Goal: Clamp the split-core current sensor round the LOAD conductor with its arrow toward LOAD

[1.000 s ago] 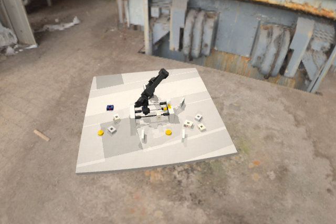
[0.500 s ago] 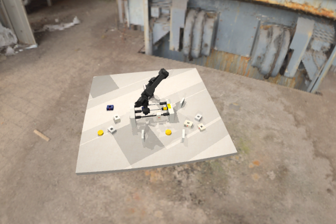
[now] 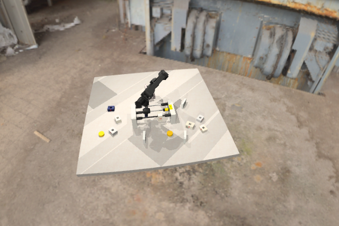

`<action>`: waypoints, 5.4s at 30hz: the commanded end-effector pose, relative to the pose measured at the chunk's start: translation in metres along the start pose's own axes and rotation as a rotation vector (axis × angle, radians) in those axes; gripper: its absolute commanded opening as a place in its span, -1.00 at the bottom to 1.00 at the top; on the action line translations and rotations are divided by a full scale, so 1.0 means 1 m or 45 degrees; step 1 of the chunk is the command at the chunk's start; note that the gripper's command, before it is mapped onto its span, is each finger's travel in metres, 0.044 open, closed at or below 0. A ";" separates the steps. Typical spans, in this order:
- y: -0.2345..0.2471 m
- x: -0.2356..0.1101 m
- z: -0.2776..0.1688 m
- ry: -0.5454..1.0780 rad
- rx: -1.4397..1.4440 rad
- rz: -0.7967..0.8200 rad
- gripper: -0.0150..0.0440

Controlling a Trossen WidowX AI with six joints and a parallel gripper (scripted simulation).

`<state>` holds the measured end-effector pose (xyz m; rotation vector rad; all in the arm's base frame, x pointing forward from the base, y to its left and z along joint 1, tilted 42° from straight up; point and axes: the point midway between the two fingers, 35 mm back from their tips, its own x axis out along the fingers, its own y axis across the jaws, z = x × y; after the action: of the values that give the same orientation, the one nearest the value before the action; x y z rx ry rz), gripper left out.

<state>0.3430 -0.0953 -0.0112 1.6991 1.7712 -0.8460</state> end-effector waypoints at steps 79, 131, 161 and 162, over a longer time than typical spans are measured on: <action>0.000 0.032 0.006 0.006 0.010 0.076 -0.49; 0.001 0.034 0.006 0.000 0.001 0.077 0.45; -0.008 -0.069 -0.005 0.002 0.004 0.095 1.00; -0.008 -0.069 -0.005 0.002 0.004 0.095 1.00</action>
<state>0.3404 -0.1364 0.0426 1.7677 1.6915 -0.8164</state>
